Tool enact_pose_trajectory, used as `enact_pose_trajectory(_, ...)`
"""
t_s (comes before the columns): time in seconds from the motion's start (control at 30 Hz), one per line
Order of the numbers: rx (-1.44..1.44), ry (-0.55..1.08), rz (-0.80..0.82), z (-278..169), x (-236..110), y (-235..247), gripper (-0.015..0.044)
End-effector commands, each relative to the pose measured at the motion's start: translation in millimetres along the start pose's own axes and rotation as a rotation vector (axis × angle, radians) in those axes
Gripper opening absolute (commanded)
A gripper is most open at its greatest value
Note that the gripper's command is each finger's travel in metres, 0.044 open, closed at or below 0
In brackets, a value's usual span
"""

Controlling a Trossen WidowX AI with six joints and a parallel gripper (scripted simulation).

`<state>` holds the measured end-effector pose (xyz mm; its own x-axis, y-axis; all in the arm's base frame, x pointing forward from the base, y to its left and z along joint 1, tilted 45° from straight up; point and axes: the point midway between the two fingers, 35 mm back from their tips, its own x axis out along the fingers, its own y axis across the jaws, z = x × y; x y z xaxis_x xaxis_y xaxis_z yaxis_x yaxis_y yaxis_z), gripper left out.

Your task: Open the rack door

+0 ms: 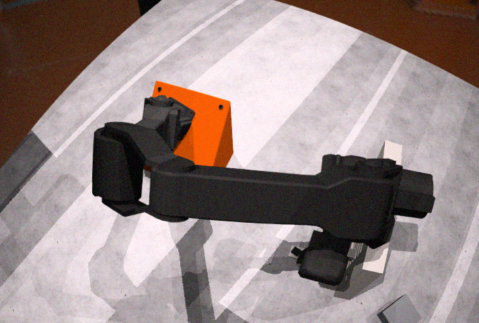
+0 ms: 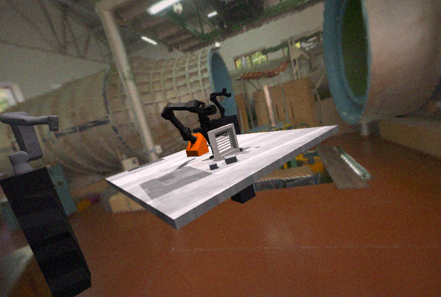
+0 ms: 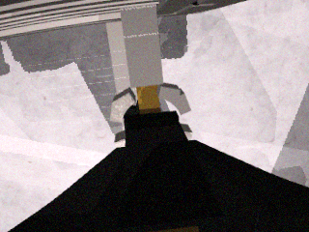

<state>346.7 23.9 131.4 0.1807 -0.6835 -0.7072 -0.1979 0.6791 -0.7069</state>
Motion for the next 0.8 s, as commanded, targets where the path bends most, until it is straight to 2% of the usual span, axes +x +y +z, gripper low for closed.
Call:
enact_pose_trajectory(0.0,0.135,0.001,-0.002,0.0,0.7,-0.3,0.0016)
enact_pose_trajectory(0.77,1.268,0.0,-0.002,0.0,0.8,-0.3,0.0016)
